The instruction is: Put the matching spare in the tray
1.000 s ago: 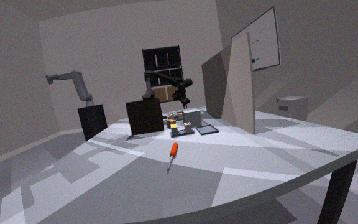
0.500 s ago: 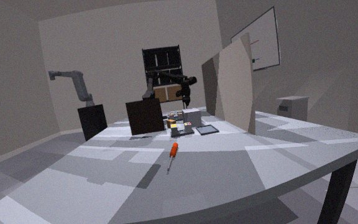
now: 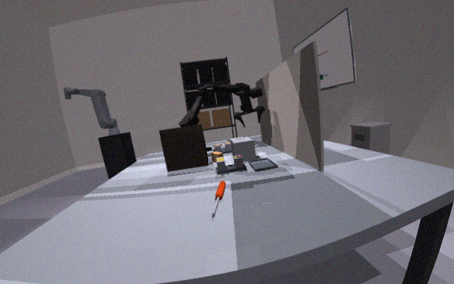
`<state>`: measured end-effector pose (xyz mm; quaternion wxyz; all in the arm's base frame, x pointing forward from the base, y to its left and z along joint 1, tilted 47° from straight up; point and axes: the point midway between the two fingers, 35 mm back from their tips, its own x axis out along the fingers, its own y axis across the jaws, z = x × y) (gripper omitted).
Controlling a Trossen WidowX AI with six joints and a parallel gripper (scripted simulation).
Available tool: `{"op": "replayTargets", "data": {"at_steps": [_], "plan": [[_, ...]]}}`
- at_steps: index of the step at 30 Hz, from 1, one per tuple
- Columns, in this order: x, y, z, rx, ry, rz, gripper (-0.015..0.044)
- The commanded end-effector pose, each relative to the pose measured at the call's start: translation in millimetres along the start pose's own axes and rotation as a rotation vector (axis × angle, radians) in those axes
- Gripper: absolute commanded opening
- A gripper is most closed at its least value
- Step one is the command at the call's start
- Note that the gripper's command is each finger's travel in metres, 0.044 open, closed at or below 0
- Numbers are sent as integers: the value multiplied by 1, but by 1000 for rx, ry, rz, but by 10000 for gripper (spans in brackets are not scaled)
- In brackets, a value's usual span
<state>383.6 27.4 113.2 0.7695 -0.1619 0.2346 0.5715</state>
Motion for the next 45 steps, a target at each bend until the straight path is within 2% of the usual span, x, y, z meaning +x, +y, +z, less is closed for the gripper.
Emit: {"op": "replayTargets", "data": {"at_steps": [1,7,9,20,24,26,40,42,45], "plan": [[-32,-18,-64,755,144,6,440],[-62,-19,-107,1328,250,-8,440],[-66,-18,-112,1399,263,-10,440],[-64,-18,-113,1399,263,-10,440],[-17,-12,-121,1398,262,-9,440],[-8,-9,-123,1398,261,-8,440],[-8,-9,-123,1398,261,-8,440],[-8,-6,-115,1340,261,-1,440],[-7,14,-80,1082,256,28,440]]}}
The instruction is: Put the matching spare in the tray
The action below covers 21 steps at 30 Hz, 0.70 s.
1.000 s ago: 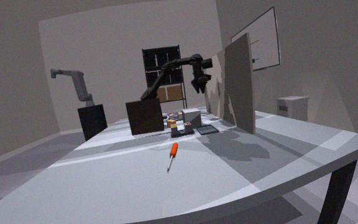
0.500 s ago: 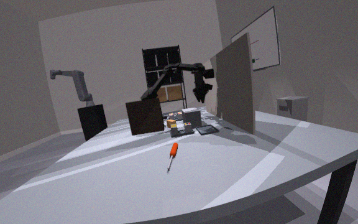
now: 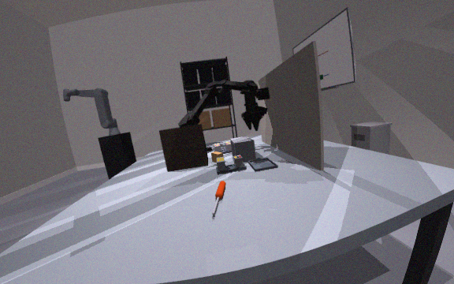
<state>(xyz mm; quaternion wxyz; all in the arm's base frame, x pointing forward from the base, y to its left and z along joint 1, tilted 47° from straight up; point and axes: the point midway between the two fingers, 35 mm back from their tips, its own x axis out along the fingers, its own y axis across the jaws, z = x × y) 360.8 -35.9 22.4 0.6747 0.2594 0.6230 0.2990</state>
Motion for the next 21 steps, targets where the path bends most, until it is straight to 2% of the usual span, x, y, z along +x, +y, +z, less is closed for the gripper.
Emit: {"op": "replayTargets", "data": {"at_steps": [1,8,14,21], "plan": [[-5,48,-7,-289,-8,-8,440],[-4,130,-52,-937,-5,-9,440],[2,178,-104,-1476,-10,0,440],[3,183,-110,-1535,-12,2,440]]}}
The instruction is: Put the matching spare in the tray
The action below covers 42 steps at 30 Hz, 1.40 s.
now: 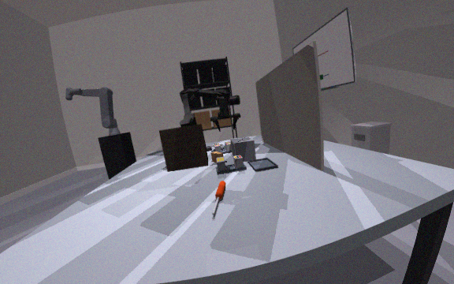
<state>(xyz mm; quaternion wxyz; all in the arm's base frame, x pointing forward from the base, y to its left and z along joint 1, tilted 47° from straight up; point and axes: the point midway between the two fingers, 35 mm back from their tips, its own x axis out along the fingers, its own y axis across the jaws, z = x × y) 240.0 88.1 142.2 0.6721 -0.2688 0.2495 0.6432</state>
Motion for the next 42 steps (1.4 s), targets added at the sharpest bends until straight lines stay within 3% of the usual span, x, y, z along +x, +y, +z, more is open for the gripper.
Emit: {"op": "replayTargets", "data": {"at_steps": [1,2,8,42], "plan": [[1,3,1,-35,-3,-3,440],[1,3,1,-35,-3,-3,440],[34,-1,2,-35,-3,-4,300],[80,-4,1,-37,2,-2,300]]}}
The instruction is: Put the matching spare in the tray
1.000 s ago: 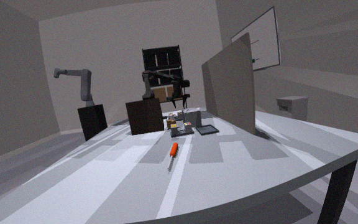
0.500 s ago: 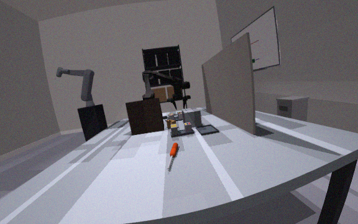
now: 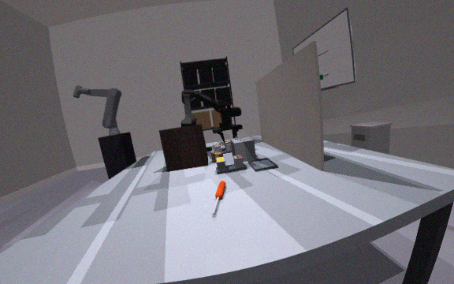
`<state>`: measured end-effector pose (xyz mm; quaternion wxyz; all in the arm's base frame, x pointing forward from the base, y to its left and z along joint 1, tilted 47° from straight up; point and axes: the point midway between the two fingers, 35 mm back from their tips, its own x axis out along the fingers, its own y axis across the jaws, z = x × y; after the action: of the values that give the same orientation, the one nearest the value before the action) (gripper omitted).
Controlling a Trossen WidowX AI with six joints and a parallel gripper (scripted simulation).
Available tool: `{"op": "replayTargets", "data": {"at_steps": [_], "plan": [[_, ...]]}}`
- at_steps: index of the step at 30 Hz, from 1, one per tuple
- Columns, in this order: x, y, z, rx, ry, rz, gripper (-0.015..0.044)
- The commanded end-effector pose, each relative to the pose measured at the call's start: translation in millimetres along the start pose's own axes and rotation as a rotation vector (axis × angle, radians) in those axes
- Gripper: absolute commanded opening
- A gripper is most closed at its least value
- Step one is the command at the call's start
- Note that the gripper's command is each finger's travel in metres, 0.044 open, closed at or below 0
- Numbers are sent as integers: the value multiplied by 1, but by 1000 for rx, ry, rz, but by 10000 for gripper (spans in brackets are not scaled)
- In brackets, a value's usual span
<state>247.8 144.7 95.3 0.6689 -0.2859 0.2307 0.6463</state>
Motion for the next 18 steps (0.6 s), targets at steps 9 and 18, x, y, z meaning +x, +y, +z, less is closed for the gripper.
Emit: {"op": "replayTargets", "data": {"at_steps": [9,18], "plan": [[21,2,-2,14,4,8,300],[35,4,-1,14,0,7,300]]}}
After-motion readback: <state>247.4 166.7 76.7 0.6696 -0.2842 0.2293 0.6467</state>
